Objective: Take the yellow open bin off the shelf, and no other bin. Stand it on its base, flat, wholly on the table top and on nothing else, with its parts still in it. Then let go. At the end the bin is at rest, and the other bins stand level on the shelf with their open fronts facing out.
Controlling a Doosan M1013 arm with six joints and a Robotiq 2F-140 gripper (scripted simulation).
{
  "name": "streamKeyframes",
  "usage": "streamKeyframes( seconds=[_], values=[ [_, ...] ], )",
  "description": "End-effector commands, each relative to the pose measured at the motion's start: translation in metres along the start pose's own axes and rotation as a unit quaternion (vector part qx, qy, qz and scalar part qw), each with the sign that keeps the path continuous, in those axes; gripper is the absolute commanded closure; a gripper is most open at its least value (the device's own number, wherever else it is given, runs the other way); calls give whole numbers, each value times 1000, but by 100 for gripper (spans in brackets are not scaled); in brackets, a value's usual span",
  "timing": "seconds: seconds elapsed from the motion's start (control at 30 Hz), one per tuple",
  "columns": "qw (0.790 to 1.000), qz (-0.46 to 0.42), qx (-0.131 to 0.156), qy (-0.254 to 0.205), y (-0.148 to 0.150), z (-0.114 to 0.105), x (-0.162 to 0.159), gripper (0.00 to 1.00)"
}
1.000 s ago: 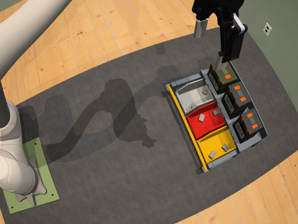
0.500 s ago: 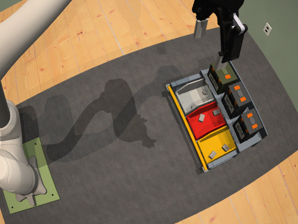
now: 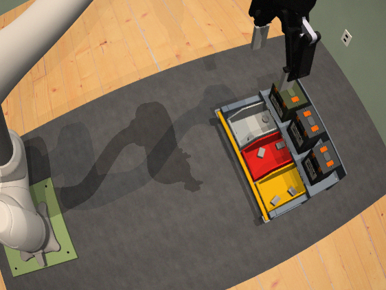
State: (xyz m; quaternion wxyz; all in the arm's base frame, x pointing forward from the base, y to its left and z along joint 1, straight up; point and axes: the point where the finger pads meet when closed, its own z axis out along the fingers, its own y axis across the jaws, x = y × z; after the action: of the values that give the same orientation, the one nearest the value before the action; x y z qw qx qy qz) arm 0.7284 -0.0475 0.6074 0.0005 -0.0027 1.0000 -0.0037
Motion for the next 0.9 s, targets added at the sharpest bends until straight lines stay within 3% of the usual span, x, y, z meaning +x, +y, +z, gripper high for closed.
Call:
streamKeyframes(
  seconds=[0.0,0.27,0.43,0.87],
  values=[
    [1000,0,0,0,0,0,0,43],
    [1000,0,0,0,0,0,0,43],
    [992,-130,0,0,0,0,0,43],
    [988,-155,0,0,0,0,0,43]
  ],
)
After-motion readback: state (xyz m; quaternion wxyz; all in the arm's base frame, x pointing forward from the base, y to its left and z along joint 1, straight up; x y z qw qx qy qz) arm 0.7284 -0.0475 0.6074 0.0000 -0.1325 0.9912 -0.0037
